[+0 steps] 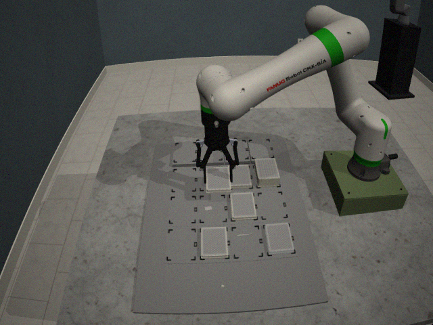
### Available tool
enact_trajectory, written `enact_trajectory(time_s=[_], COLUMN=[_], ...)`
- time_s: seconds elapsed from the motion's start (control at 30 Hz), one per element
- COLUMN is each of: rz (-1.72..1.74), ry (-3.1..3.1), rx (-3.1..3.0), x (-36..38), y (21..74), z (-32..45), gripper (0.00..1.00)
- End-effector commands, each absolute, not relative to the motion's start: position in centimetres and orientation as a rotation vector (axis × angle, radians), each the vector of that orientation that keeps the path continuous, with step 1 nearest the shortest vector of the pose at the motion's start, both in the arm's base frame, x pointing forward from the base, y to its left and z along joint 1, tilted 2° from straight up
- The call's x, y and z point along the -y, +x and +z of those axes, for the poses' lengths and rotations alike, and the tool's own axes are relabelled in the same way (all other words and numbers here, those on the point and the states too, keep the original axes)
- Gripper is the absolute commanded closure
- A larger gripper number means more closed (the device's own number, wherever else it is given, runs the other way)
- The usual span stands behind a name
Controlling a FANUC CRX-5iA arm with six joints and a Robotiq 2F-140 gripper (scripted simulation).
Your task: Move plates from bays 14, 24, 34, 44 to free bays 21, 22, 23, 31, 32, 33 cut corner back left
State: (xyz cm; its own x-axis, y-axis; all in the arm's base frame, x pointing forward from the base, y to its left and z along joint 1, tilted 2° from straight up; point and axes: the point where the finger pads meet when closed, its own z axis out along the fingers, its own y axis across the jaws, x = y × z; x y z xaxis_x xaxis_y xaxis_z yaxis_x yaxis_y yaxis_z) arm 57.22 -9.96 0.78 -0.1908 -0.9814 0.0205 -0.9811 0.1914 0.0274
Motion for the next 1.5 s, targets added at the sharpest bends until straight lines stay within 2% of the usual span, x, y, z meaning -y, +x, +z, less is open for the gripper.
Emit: enact_trajectory(time_s=[0.0, 0.87, 1.47], rz=[-0.010, -0.010, -0.010], ry=[1.978, 1.978, 1.978], rx=[2.400, 2.400, 2.400], x=[9.2, 3.5, 3.4], y=[57.8, 60.9, 61.0], z=[0.9, 0.7, -0.1], gripper=[0.90, 0.90, 0.90])
